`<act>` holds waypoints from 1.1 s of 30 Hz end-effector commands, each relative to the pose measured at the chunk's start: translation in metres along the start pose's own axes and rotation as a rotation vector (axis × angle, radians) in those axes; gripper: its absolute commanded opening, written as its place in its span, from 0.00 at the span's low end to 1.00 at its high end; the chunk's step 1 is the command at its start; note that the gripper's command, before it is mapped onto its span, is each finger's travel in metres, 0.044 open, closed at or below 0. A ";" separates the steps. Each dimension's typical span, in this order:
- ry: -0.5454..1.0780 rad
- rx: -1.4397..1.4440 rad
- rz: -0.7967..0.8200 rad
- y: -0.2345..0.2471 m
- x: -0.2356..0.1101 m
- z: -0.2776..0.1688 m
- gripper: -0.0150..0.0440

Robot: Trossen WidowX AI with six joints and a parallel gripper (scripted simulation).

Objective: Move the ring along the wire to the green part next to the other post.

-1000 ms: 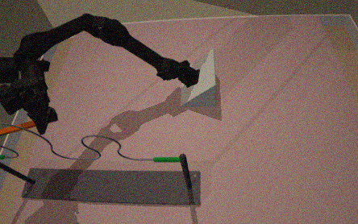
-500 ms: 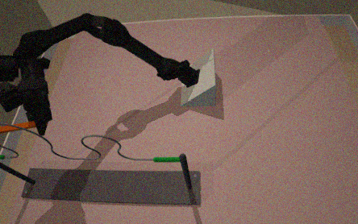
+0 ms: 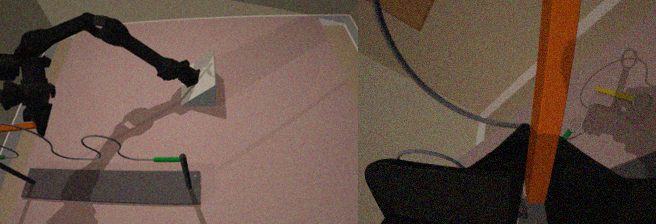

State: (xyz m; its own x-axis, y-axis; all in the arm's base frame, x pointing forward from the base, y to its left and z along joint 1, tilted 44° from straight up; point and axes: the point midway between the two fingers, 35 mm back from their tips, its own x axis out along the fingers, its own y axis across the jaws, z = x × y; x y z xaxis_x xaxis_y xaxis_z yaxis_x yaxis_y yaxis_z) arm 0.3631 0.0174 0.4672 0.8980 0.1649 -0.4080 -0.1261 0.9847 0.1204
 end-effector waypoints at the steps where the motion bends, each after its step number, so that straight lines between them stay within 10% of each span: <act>1: -0.008 -0.052 -0.026 -0.001 -0.001 0.001 0.00; 33: -0.045 -0.412 -0.219 -0.015 0.000 0.003 0.00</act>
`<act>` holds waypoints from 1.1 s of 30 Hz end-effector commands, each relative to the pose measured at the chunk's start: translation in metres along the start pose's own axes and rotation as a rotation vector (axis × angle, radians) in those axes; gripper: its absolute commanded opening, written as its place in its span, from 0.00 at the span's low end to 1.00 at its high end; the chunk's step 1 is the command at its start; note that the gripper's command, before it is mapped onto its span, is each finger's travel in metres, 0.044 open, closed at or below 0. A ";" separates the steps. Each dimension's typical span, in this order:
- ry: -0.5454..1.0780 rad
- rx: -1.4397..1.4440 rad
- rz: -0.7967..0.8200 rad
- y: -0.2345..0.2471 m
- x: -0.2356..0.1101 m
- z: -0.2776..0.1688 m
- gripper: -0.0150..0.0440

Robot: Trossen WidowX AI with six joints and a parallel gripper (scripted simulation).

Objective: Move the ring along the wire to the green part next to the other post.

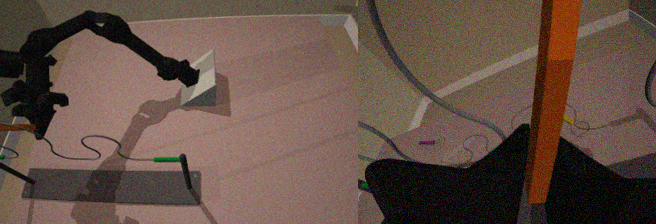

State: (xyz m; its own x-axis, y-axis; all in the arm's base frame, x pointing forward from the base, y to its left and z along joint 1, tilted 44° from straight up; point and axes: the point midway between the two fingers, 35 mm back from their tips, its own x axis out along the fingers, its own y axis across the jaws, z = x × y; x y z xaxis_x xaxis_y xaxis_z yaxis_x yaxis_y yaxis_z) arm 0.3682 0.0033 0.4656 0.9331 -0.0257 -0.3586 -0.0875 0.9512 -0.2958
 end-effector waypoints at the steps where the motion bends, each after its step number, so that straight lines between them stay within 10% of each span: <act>1: -0.012 -0.050 -0.028 -0.002 -0.002 0.001 0.00; 33: -0.057 -0.410 -0.200 -0.016 -0.002 0.004 0.00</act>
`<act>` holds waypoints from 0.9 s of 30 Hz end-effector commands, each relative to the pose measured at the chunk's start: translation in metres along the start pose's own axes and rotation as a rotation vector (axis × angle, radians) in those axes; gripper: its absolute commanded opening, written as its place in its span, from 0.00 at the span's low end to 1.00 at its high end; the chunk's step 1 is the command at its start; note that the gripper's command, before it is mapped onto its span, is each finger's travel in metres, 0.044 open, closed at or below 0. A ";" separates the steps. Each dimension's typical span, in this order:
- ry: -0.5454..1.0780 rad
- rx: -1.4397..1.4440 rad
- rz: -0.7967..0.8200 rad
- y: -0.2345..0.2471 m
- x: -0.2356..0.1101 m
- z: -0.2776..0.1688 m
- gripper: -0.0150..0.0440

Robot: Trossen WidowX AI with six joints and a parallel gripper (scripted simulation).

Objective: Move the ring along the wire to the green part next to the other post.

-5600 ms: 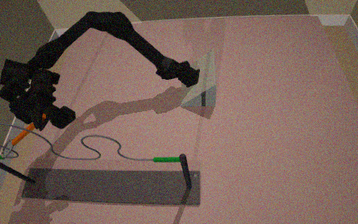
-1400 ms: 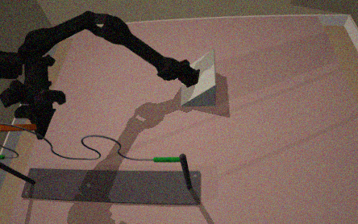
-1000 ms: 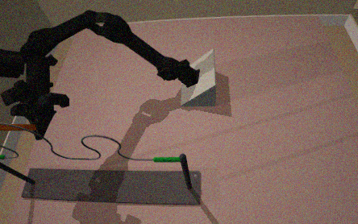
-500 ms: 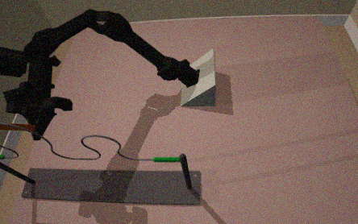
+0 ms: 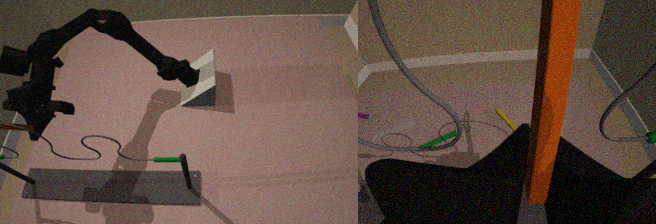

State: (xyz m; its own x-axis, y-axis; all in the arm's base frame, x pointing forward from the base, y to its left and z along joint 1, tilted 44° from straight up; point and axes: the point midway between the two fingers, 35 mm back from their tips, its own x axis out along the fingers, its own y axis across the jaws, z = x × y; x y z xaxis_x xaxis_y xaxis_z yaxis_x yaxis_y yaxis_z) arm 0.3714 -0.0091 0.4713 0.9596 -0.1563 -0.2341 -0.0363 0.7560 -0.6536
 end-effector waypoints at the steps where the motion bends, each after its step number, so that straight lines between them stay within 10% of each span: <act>1: -0.009 -0.048 -0.029 -0.004 -0.002 0.001 0.00; 27: -0.047 -0.341 -0.163 -0.015 -0.002 0.003 0.00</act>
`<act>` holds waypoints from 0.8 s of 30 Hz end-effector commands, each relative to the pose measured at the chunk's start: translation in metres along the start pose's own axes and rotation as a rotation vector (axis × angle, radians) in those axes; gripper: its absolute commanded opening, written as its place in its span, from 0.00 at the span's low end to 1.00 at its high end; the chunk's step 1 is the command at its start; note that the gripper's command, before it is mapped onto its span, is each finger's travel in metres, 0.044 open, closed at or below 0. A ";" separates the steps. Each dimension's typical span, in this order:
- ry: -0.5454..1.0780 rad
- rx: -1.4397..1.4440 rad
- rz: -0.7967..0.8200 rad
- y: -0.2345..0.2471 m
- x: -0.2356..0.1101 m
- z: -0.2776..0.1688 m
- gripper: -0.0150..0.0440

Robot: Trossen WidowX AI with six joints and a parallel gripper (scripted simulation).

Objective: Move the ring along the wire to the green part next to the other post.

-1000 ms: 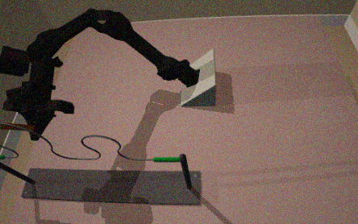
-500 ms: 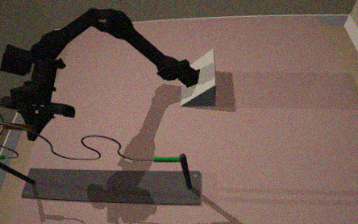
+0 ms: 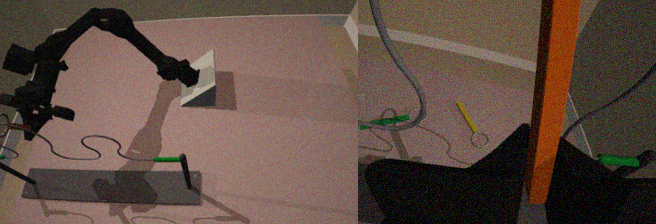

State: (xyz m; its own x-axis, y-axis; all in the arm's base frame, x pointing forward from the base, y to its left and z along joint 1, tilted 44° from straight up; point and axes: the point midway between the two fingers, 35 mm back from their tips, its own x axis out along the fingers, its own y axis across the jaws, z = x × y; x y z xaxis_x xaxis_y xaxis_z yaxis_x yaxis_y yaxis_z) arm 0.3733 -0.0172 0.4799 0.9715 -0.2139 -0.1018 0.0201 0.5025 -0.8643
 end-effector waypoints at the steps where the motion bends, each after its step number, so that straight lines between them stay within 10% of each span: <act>1: -0.006 -0.047 -0.029 -0.004 -0.002 0.000 0.00; 24: -0.039 -0.307 -0.147 -0.014 -0.002 0.002 0.00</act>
State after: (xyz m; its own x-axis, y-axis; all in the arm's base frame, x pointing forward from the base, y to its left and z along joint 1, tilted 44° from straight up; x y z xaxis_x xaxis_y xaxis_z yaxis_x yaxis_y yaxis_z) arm 0.3737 -0.0226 0.4900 0.9723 -0.2321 0.0261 0.0811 0.2305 -0.9697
